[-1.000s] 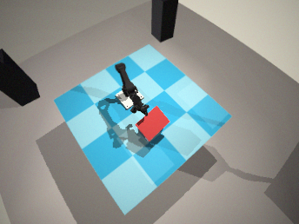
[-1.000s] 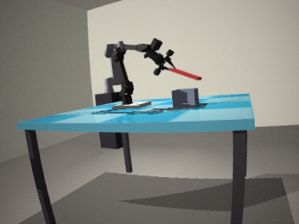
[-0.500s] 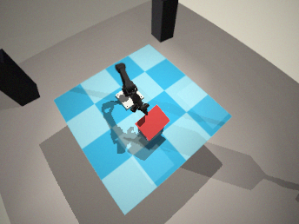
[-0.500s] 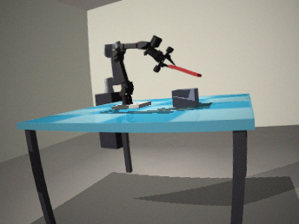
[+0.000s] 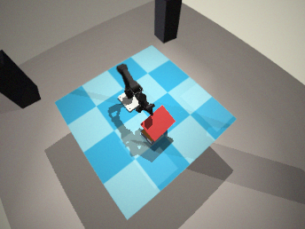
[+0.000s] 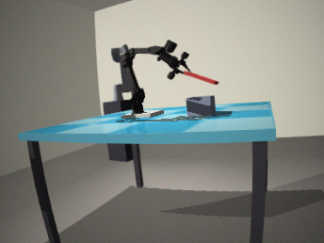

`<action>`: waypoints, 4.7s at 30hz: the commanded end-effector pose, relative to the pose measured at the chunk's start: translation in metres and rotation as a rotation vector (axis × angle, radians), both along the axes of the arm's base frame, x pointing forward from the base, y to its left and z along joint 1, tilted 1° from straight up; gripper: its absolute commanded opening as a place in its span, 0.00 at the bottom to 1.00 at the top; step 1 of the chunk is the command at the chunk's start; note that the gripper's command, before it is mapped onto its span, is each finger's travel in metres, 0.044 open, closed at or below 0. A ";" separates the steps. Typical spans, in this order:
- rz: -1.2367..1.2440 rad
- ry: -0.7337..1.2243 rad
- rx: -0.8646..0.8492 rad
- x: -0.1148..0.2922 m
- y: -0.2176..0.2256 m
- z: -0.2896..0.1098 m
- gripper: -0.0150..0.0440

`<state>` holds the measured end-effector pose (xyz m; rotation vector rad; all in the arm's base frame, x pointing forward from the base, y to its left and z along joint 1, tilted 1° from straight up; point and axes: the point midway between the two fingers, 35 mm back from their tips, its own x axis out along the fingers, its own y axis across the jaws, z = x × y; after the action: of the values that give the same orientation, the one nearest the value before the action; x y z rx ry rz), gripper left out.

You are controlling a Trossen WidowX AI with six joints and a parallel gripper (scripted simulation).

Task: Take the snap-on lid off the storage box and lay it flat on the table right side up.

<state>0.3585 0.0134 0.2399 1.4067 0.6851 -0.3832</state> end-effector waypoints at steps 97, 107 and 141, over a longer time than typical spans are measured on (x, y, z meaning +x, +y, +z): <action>-0.007 -0.003 0.018 -0.050 0.192 -0.001 0.25; -0.007 -0.002 0.020 -0.055 0.212 -0.001 0.25; -0.007 0.000 0.025 -0.072 0.277 0.000 0.25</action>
<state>0.2865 0.2851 0.2361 1.4208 0.6983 -0.3822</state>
